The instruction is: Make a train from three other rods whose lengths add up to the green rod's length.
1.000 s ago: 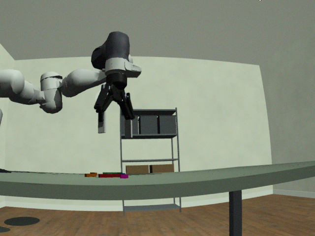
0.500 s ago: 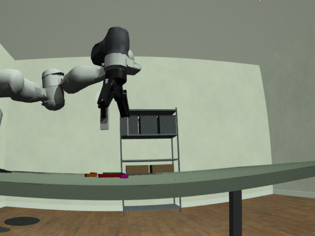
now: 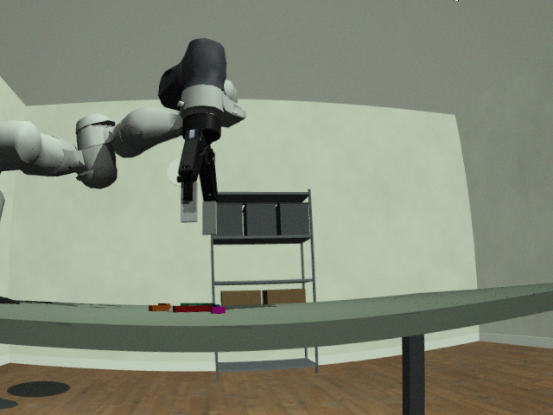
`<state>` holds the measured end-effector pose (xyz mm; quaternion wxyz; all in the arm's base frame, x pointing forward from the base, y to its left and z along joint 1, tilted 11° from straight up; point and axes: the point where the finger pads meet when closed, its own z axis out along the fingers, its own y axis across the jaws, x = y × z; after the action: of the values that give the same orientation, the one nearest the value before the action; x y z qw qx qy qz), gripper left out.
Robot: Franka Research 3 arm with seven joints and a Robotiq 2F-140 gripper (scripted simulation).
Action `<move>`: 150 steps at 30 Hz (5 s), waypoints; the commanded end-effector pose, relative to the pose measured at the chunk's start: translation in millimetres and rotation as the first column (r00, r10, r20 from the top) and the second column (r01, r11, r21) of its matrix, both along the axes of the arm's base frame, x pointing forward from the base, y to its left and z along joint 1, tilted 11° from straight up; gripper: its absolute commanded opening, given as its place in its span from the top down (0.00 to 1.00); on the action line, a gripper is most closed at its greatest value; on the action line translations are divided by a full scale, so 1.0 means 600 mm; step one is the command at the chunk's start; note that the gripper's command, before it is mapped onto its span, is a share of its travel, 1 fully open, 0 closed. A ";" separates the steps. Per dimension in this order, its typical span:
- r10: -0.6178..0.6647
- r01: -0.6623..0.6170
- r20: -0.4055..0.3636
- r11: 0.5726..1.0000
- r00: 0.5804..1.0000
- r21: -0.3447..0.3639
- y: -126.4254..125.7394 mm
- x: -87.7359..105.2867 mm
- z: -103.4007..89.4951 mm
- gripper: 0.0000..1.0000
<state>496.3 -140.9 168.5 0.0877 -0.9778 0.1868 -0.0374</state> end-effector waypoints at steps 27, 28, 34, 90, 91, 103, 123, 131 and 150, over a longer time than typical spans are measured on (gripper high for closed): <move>0.227 -0.226 0.036 0.974 0.973 -0.033 -0.030 -0.009 0.001 0.00; 0.227 -0.226 0.036 0.974 0.973 -0.033 -0.030 -0.009 0.001 0.00; 0.227 -0.226 0.036 0.974 0.973 -0.033 -0.030 -0.009 0.001 0.00; 0.227 -0.226 0.036 0.974 0.973 -0.033 -0.030 -0.009 0.001 0.00; 0.227 -0.226 0.036 0.974 0.973 -0.033 -0.030 -0.009 0.001 0.00; 0.221 -0.220 0.035 0.975 0.975 -0.033 -0.029 -0.008 0.000 0.00; -0.160 0.161 -0.023 0.987 0.987 0.011 0.066 0.049 -0.052 0.00; -0.250 0.251 -0.039 0.968 0.967 0.019 0.090 0.061 -0.065 0.00; -0.274 0.276 -0.044 0.961 0.961 0.021 0.097 0.064 -0.068 0.85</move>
<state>533.7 -85.5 127.9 0.0896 -0.9459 0.3106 -0.0292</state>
